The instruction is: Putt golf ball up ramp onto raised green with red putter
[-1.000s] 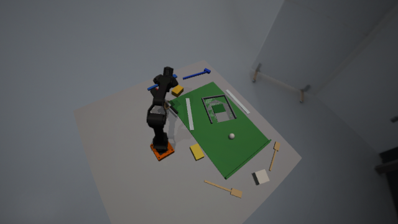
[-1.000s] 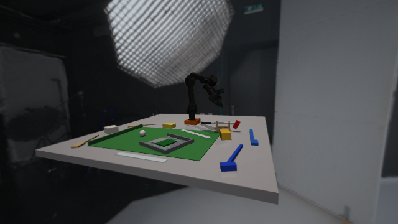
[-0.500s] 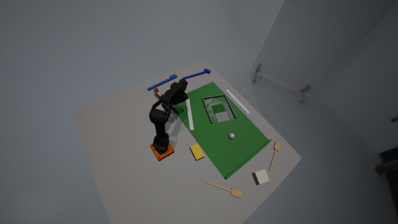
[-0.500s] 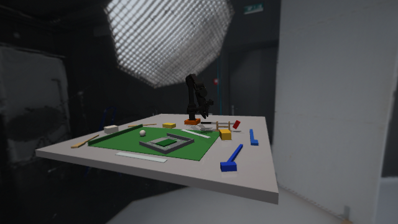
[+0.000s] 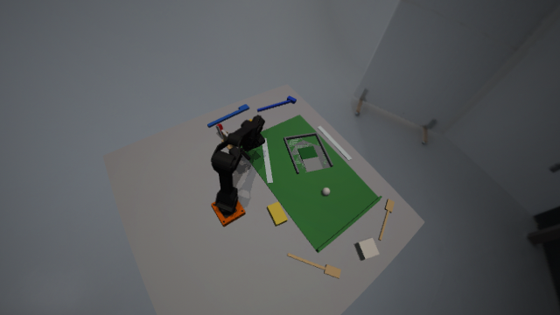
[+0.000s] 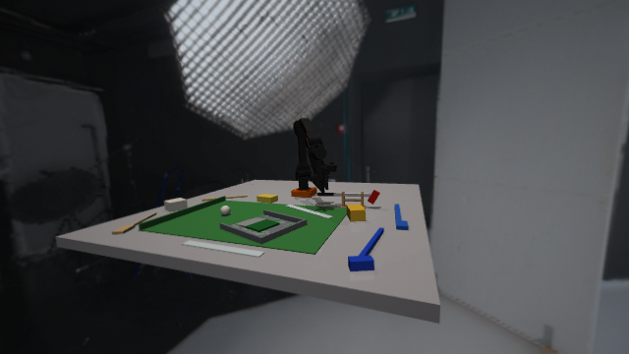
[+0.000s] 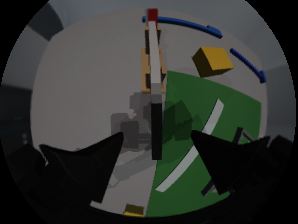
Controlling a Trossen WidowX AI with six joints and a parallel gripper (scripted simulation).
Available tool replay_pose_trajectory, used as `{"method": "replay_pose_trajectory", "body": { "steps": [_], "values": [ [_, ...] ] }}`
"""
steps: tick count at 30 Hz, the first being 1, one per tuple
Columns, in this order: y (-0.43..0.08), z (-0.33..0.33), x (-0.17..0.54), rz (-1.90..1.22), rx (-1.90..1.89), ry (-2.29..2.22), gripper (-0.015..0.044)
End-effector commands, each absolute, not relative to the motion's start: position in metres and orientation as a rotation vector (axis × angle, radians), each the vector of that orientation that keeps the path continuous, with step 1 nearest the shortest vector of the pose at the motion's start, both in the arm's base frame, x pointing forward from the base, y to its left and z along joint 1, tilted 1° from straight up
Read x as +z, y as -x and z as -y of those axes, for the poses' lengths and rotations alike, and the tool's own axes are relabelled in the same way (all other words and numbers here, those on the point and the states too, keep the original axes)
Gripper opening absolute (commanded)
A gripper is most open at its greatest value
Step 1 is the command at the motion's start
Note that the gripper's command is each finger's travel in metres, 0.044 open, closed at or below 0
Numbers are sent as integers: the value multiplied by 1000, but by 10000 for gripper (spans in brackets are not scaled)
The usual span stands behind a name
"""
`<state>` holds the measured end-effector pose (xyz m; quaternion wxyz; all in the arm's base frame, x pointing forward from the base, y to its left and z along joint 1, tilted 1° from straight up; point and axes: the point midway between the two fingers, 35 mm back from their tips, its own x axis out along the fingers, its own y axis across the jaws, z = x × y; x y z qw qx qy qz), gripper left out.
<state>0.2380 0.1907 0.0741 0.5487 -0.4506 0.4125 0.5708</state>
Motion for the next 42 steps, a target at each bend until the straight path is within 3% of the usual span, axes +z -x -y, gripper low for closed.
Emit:
{"method": "replay_pose_trajectory", "body": {
  "steps": [1, 29, 42],
  "values": [
    [-238, -190, 56, -985, 1356, 1072, 440],
    [-238, -189, 27, -985, 1356, 1072, 440],
    [-238, -189, 31, -983, 1353, 1067, 99]
  ]
}}
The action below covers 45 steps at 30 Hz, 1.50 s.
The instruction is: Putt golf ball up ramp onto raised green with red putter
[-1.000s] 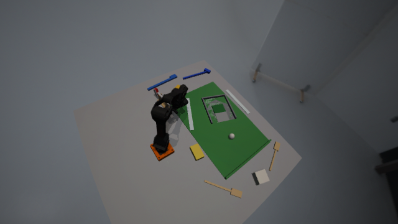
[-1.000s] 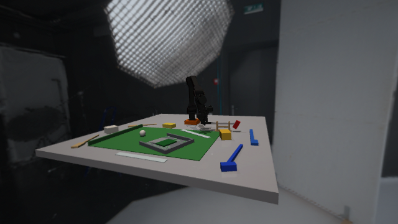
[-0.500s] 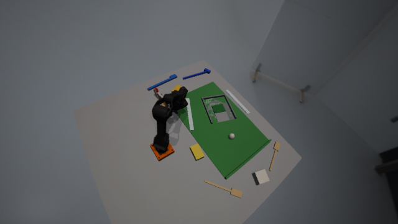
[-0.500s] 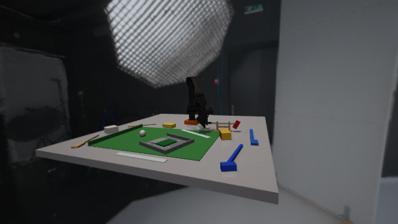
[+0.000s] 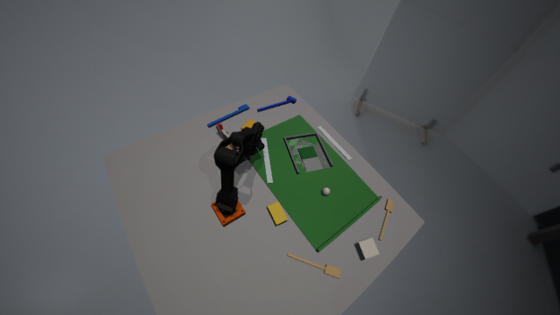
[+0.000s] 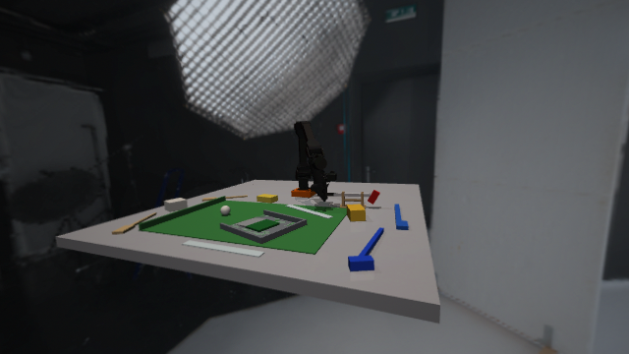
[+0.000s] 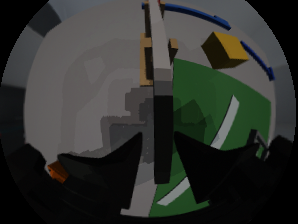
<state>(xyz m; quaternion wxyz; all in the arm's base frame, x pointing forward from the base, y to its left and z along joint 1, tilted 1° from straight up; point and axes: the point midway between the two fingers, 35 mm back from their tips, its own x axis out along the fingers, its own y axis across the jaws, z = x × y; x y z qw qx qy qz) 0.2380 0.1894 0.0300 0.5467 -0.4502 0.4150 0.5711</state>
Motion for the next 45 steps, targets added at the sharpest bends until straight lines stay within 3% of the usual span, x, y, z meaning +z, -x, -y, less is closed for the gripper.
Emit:
{"method": "replay_pose_trajectory", "body": {
  "steps": [1, 3, 6, 29, 45],
  "values": [
    [-238, -189, 31, -983, 1353, 1067, 72],
    [-238, -189, 31, -983, 1353, 1067, 20],
    [-238, -189, 31, -983, 1353, 1067, 0],
    [-237, -191, 129, -983, 1354, 1067, 0],
    [-261, -154, 124, -1118, 1177, 943, 0]
  ]
}}
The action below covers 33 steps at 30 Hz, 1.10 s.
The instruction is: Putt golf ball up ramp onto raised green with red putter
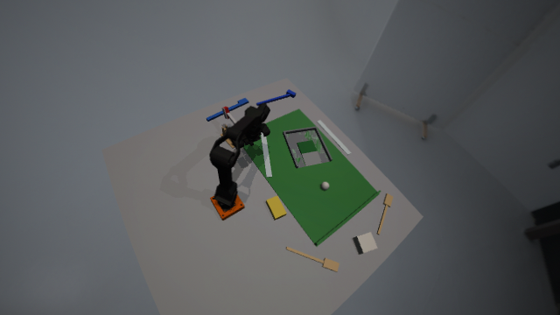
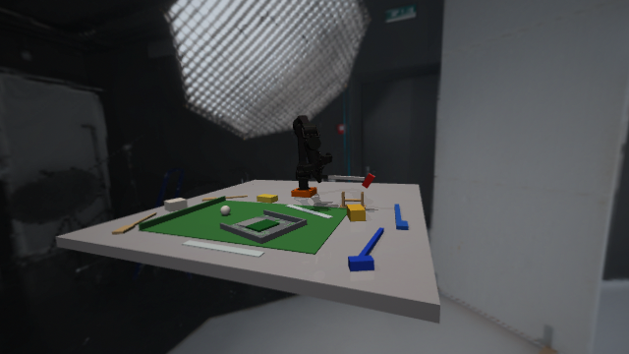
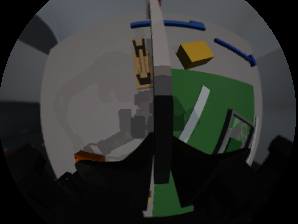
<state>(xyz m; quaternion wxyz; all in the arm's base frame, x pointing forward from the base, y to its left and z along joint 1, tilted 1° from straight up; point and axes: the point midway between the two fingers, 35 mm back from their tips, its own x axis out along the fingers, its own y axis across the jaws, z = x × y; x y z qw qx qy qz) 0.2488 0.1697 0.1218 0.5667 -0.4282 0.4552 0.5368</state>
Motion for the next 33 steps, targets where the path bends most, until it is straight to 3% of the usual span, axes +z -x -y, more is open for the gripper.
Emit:
{"method": "replay_pose_trajectory", "body": {
  "steps": [1, 33],
  "values": [
    [-263, -149, 125, -1132, 1153, 925, 0],
    [-298, 25, 138, -1438, 393, 326, 0]
  ]
}}
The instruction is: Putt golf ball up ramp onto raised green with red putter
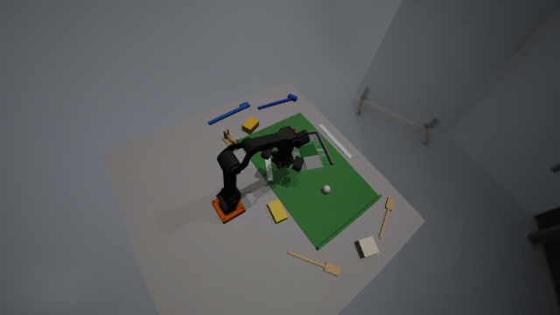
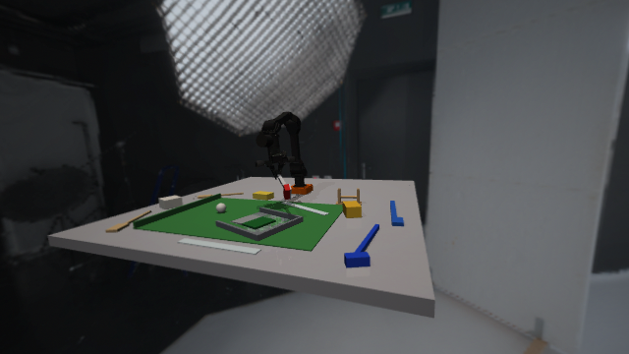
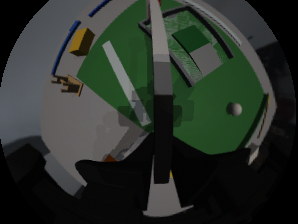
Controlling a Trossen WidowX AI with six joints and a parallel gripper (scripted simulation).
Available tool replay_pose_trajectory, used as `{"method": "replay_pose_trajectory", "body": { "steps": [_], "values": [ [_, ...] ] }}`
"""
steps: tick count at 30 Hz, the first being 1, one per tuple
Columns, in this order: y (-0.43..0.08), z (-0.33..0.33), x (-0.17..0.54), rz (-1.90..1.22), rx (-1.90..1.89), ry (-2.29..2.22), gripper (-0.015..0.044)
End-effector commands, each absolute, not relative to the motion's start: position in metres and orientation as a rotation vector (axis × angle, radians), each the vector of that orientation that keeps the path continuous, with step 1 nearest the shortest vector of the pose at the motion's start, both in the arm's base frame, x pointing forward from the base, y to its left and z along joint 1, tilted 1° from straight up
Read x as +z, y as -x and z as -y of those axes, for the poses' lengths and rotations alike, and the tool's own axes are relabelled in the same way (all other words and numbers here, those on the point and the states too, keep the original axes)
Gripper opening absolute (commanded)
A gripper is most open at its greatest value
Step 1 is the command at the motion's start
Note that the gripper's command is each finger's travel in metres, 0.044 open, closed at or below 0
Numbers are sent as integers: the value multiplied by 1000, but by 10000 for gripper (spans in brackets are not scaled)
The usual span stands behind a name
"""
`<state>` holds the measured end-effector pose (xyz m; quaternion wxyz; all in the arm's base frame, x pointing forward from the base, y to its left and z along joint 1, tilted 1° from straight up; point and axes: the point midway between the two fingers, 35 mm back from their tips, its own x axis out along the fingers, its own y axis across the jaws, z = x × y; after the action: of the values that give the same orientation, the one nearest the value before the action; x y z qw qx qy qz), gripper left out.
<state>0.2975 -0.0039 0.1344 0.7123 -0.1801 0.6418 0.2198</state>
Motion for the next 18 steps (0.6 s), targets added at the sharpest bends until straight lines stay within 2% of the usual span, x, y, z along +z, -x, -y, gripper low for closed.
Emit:
{"method": "replay_pose_trajectory", "body": {
  "steps": [1, 18],
  "values": [
    [-298, 31, 139, -1443, 369, 306, 0],
    [-272, 121, 148, -1510, -53, -42, 0]
  ]
}}
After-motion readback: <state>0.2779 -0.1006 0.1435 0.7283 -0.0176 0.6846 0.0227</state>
